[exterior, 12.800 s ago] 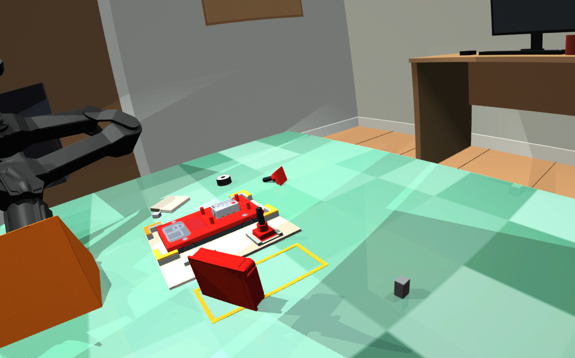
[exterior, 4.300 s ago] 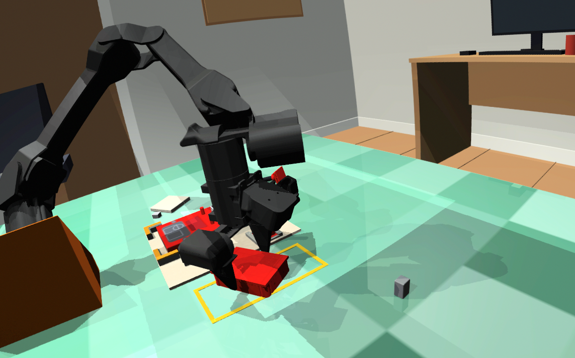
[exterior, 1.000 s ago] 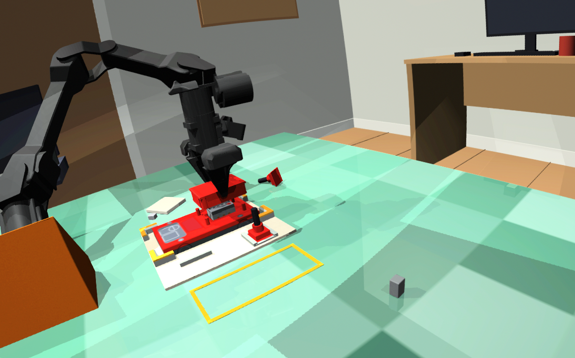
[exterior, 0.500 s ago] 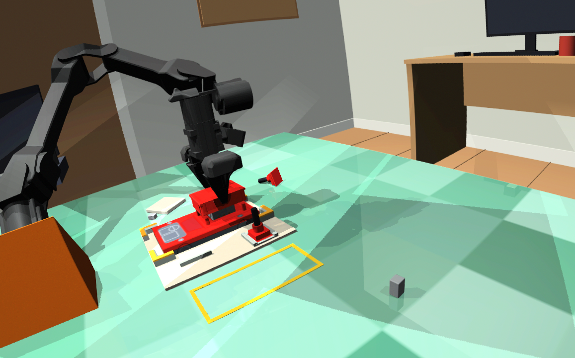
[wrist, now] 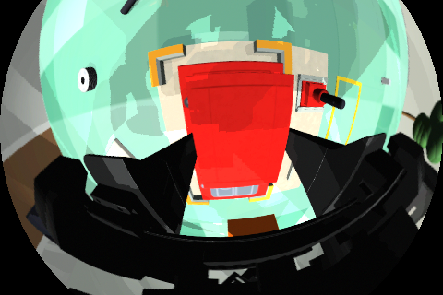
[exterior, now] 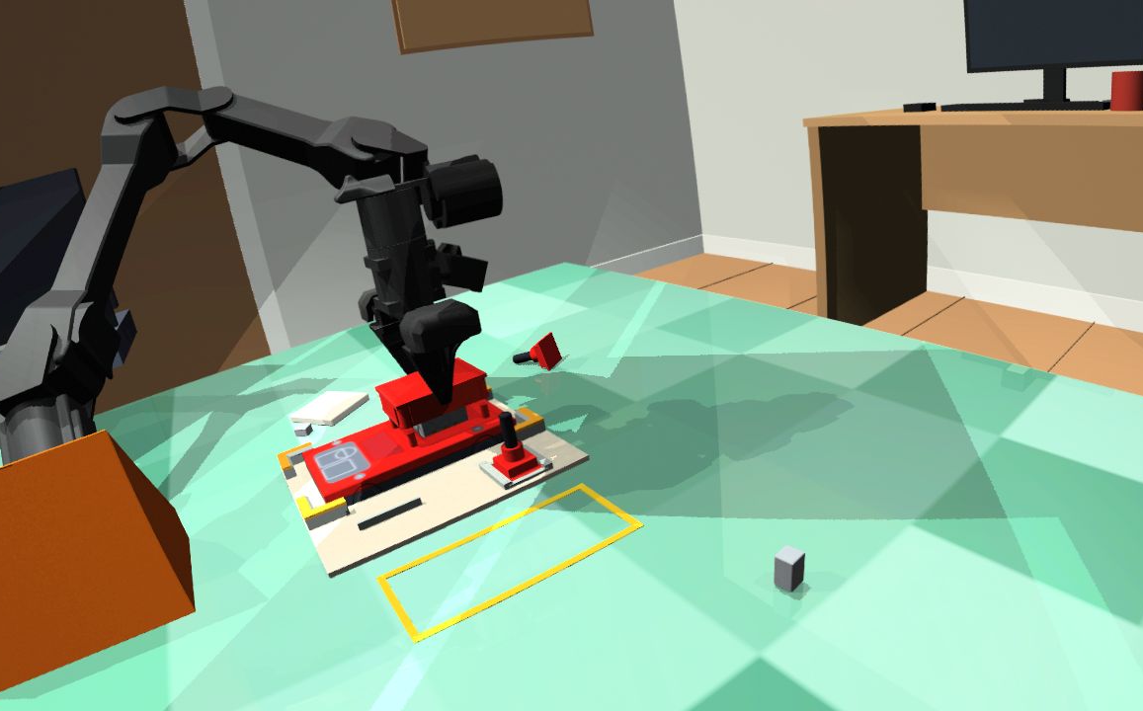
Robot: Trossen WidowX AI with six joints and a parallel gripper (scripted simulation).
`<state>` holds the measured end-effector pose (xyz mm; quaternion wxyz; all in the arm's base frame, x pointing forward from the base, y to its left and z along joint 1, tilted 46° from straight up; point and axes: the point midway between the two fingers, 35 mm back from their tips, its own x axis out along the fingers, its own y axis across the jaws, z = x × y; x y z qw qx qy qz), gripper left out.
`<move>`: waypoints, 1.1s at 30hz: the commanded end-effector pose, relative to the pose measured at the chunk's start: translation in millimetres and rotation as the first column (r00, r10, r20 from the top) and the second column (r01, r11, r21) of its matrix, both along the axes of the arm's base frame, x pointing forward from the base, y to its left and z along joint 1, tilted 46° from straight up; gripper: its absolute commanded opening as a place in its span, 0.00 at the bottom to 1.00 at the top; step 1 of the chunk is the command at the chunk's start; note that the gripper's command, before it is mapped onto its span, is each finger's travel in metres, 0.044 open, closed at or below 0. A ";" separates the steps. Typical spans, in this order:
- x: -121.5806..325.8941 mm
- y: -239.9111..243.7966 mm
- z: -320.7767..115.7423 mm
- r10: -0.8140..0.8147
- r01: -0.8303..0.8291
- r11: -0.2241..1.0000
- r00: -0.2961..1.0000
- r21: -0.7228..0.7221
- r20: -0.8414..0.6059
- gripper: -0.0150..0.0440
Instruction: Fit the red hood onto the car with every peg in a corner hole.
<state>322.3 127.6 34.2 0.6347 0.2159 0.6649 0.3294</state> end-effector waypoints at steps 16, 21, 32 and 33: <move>-0.1 4.4 -3.4 -0.003 0.003 1.000 1.000 0.004 -0.001 0.25; -0.3 5.8 -4.7 -0.003 0.003 1.000 1.000 0.004 -0.001 0.25; -0.7 9.0 -7.7 -0.003 0.003 1.000 1.000 0.004 -0.001 0.25; -0.8 9.3 -8.0 -0.003 0.003 1.000 1.000 0.004 -0.001 0.25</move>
